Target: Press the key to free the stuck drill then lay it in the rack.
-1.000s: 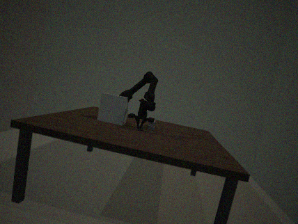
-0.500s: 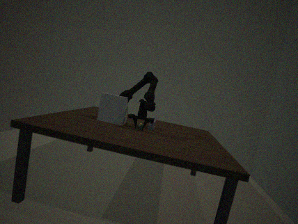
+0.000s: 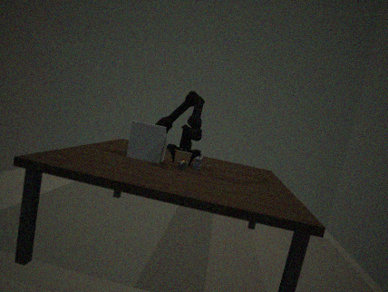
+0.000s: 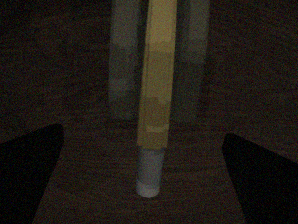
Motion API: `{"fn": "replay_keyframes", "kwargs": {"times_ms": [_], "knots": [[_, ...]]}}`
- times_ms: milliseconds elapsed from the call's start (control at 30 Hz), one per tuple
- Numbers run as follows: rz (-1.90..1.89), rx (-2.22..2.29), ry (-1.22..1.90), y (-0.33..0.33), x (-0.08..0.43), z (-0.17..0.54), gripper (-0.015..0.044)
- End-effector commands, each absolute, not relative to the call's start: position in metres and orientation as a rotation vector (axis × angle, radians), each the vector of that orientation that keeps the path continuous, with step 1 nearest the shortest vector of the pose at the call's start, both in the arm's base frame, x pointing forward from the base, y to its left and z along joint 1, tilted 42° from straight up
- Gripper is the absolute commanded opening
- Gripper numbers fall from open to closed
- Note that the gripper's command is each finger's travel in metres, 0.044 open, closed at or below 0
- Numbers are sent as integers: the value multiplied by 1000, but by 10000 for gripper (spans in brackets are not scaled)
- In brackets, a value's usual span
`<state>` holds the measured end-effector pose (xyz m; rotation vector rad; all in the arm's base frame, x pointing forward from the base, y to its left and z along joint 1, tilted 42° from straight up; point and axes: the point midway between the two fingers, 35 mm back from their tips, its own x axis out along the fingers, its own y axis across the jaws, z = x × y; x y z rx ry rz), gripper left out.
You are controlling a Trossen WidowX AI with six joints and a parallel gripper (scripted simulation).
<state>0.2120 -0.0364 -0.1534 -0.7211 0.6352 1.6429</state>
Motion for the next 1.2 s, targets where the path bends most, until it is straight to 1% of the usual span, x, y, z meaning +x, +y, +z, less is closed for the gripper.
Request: {"fn": "replay_keyframes", "kwargs": {"times_ms": [0, 467, 533, 733, 867, 1033, 1167], "knots": [[1641, -736, 634, -49, 216, -140, 440], [1640, -737, 635, -74, 224, -113, 440], [1607, -702, 693, -72, 223, -116, 440], [1232, -477, 1123, -100, 239, -87, 440], [901, -295, 1320, -119, 252, -66, 440], [463, -52, 1440, -141, 266, -36, 440], [285, 57, 1454, -149, 270, -24, 440]]}}
